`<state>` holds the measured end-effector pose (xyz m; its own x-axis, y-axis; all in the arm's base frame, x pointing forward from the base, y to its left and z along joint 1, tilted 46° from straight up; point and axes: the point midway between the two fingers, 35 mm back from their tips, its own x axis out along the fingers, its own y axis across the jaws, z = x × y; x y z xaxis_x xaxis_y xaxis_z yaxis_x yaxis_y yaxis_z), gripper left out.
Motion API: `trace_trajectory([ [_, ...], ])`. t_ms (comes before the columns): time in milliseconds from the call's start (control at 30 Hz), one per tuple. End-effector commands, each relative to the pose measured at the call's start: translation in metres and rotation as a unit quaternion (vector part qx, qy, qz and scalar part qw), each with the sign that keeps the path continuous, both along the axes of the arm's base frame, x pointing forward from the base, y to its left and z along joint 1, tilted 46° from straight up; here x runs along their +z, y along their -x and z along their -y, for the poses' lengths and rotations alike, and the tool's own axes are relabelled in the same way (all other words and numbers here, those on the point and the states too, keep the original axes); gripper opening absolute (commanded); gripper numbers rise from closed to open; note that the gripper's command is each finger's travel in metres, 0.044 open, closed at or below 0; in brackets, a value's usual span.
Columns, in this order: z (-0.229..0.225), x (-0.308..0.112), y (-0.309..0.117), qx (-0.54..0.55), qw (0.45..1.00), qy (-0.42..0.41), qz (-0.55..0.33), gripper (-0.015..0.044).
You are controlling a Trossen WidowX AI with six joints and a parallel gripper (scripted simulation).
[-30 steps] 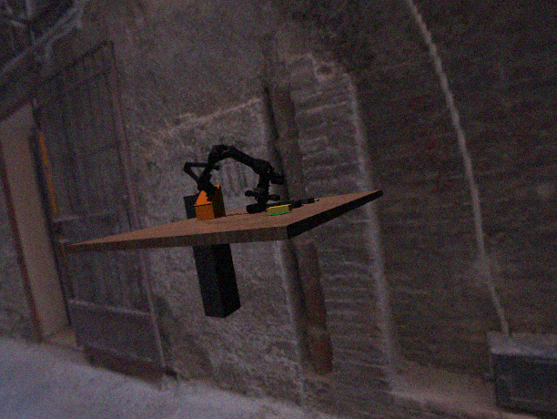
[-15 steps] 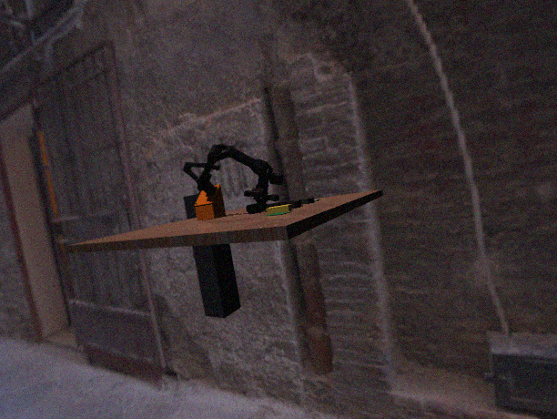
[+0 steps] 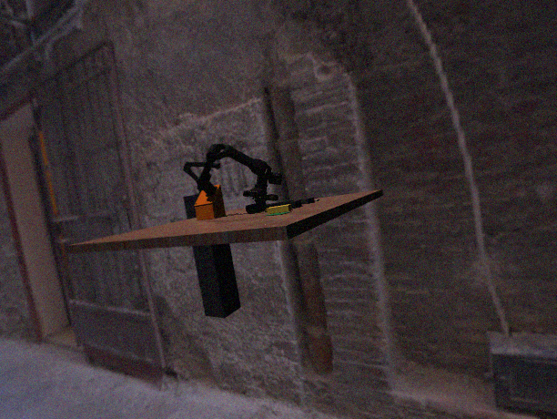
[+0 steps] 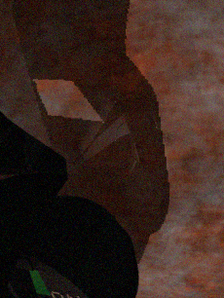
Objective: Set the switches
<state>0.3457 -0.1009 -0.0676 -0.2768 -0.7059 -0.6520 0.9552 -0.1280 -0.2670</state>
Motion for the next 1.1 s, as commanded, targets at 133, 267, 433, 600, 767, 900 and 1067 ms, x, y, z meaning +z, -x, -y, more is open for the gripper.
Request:
trace_trajectory([
  [133, 0.001, 0.000, 0.013, 0.002, 1.000, 0.001, -0.008, 0.0000],
  [267, 0.002, 0.001, 0.017, 0.002, 1.000, 0.001, -0.008, 0.0000],
  [433, 0.000, 0.004, 0.011, 0.002, 1.000, 0.002, 0.004, 0.0000],
  [600, -0.034, 0.031, -0.011, 0.002, 1.000, -0.001, -0.005, 0.0000],
  [767, -0.039, 0.036, -0.014, 0.002, 1.000, 0.000, -0.007, 0.0000],
  [900, -0.047, 0.028, -0.009, 0.012, 1.000, 0.002, 0.008, 0.0000],
  [1067, -0.070, 0.005, 0.010, 0.047, 0.997, 0.007, 0.058, 0.0000],
])
